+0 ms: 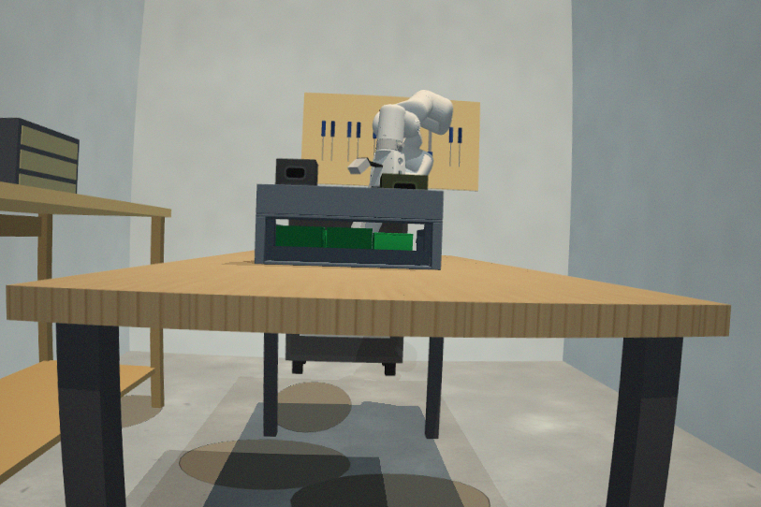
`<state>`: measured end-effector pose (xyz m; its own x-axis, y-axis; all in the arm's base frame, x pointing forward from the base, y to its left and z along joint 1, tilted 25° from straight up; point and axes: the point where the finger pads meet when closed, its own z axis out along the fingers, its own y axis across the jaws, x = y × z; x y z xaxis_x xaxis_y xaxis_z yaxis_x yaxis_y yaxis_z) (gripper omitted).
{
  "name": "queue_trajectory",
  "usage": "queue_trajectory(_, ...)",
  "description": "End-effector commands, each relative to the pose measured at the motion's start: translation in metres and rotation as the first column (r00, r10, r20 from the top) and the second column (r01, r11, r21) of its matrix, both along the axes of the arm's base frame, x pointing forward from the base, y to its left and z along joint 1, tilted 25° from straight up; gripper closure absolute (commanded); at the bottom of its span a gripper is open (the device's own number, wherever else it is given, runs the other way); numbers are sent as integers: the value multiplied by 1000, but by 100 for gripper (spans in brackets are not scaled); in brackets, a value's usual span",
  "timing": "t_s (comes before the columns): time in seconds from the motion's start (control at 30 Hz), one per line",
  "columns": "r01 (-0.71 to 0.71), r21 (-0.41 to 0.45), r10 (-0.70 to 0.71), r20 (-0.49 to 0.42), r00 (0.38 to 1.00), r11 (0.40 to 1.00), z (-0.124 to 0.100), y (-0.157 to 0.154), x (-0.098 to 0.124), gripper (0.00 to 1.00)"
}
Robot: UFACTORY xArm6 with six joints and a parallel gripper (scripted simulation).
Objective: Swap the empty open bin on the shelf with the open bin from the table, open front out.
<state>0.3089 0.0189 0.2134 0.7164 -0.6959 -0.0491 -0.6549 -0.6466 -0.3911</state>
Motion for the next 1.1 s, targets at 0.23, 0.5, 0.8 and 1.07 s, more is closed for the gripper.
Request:
queue_trajectory(0.23, -505, -145, 524, 149, 839, 851, 15, -26, 29, 100)
queue_trajectory(0.5, -662, -212, 694, 185, 695, 719, 17, -30, 34, 100)
queue_trajectory(0.8, -662, -212, 694, 185, 695, 719, 17, -30, 34, 74)
queue_trajectory(1.07, -662, -212, 694, 185, 695, 719, 17, -30, 34, 74)
